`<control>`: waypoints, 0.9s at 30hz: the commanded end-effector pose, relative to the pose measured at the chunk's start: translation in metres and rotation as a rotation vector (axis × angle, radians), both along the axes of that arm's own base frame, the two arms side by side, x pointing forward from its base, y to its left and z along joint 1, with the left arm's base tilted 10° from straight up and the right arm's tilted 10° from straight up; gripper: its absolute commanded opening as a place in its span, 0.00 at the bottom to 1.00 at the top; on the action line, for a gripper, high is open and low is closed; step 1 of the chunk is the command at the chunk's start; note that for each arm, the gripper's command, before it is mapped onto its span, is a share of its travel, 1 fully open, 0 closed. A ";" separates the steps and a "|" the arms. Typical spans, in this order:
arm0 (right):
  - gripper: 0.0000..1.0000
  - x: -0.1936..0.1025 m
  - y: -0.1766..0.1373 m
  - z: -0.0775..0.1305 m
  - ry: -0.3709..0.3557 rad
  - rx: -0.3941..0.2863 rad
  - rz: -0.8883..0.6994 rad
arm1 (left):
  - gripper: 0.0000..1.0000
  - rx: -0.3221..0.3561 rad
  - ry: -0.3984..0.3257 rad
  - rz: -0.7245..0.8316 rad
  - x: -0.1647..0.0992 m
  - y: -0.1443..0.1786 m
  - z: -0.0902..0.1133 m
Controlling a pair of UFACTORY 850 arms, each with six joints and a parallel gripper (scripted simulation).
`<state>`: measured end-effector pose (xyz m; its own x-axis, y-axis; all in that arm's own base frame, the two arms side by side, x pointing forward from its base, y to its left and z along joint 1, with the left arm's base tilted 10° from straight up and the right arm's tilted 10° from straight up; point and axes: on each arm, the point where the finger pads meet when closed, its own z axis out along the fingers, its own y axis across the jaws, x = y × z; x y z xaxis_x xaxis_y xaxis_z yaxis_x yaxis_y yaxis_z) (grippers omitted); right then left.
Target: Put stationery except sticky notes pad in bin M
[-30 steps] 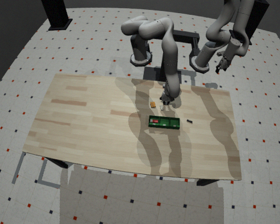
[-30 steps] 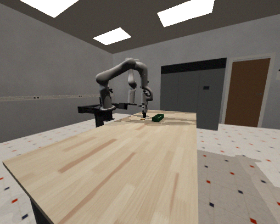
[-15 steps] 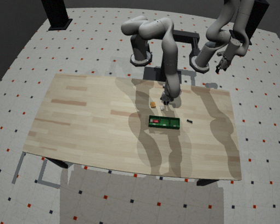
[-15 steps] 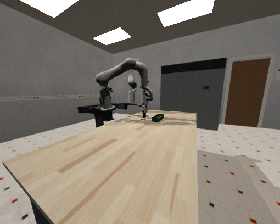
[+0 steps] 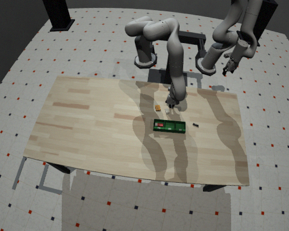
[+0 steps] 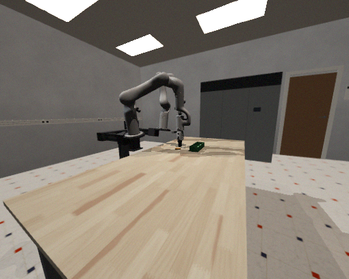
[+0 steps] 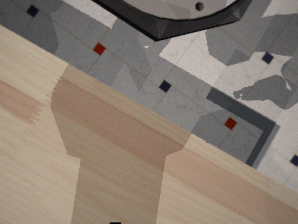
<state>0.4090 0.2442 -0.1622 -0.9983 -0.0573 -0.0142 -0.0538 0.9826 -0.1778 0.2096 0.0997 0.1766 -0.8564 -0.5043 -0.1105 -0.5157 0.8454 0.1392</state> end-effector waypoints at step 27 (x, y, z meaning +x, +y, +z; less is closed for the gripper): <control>0.10 -0.001 0.011 0.059 -0.001 0.001 0.000 | 1.00 0.000 -0.001 0.000 0.001 0.000 0.000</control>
<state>0.4089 0.2542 -0.1107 -0.9979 -0.0584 -0.0277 -0.0527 0.9835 -0.1729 0.2096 0.0997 0.1766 -0.8564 -0.5043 -0.1105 -0.5157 0.8454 0.1392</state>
